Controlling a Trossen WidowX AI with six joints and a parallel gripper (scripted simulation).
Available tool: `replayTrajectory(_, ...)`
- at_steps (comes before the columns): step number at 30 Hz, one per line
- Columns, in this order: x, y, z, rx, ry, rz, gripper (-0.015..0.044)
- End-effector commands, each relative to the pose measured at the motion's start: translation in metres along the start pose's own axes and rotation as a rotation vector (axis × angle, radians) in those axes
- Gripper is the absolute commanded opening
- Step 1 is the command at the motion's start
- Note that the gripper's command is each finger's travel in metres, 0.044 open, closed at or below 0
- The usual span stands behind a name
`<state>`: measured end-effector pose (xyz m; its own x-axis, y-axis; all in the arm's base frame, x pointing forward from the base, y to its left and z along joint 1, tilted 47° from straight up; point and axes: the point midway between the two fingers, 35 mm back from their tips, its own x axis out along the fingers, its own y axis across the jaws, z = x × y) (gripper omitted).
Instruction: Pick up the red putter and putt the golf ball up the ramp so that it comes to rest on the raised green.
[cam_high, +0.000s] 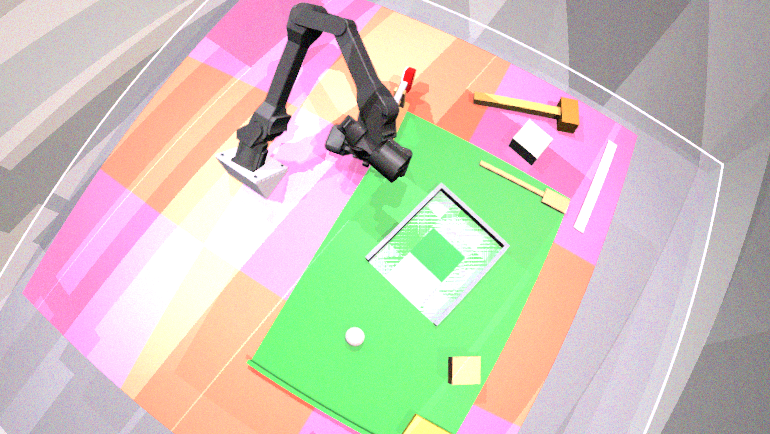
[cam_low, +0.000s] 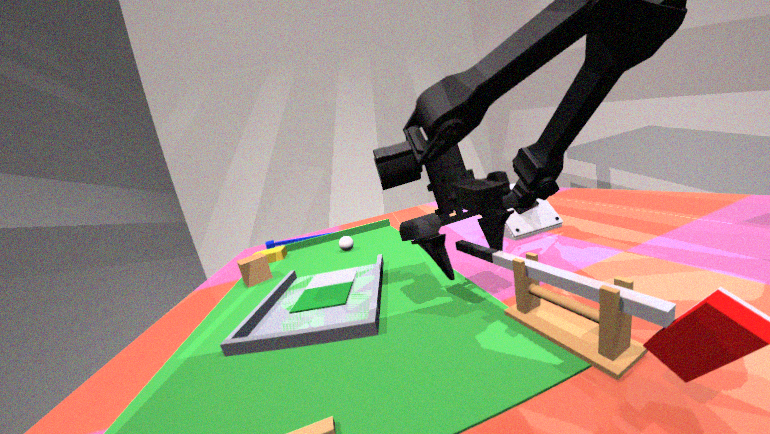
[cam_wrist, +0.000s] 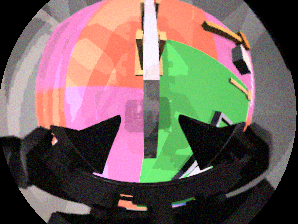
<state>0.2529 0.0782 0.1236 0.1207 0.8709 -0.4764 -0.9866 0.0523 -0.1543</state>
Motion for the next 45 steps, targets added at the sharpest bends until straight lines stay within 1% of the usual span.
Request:
replayTrajectory(1,0.0,0.0,0.0,0.0,0.0,0.0,0.0387)
replayTrajectory(14,0.0,0.0,0.0,0.0,0.0,0.0,0.0046)
replayTrajectory(21,-0.001,0.0,0.0,0.001,0.001,-0.001,0.0)
replayTrajectory(25,-0.014,-0.002,0.002,0.013,0.013,-0.018,0.0)
replayTrajectory(40,-0.093,0.003,0.025,0.1,0.074,-0.111,0.0)
replayTrajectory(43,-0.096,0.003,0.027,0.104,0.076,-0.115,0.0)
replayTrajectory(44,-0.089,0.002,0.021,0.113,0.071,-0.107,0.0)
replayTrajectory(45,-0.09,0.001,0.018,0.128,0.074,-0.108,0.0)
